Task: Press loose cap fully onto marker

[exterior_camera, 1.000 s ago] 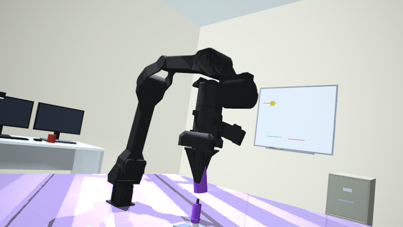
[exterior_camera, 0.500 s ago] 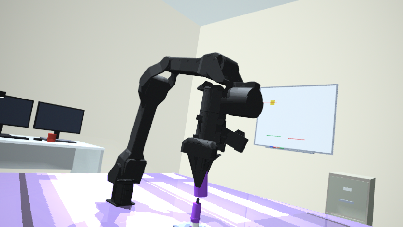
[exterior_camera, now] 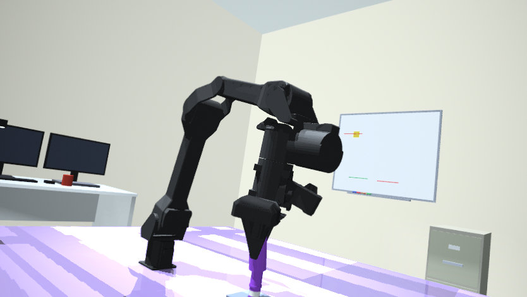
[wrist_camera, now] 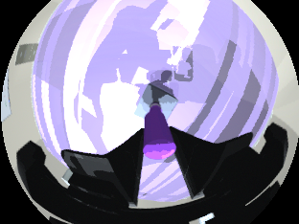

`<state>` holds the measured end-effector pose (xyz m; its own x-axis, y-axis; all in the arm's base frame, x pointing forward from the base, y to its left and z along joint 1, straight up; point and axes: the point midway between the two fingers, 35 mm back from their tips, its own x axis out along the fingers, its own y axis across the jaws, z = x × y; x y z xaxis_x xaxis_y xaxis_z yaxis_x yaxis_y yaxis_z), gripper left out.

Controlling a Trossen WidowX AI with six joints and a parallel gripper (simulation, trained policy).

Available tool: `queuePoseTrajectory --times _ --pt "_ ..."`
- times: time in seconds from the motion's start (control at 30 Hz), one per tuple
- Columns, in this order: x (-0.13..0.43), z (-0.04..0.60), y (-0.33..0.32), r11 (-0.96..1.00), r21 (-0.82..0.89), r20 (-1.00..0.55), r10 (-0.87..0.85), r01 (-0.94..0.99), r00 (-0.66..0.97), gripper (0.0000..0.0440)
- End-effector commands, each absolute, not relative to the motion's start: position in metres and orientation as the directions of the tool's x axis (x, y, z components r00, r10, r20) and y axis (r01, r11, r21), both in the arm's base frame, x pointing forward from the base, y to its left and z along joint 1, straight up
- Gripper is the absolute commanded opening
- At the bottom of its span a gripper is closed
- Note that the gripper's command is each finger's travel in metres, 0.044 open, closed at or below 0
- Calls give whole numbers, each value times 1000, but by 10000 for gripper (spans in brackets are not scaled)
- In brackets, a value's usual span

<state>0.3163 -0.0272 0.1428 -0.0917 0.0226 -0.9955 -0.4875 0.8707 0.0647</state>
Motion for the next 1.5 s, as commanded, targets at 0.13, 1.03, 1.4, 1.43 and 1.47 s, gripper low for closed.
queuePoseTrajectory --times 0.13,1.03,1.4,1.43,1.47 --pt "313 114 -25 855 111 -990 48 -507 -136 0" --pt "294 93 -19 822 178 -977 81 -540 -199 243" --pt "290 95 -15 813 186 -980 109 -551 -169 440" --pt "290 97 -15 813 182 -981 111 -553 -160 440" --pt "291 99 -15 813 178 -982 113 -554 -150 440"
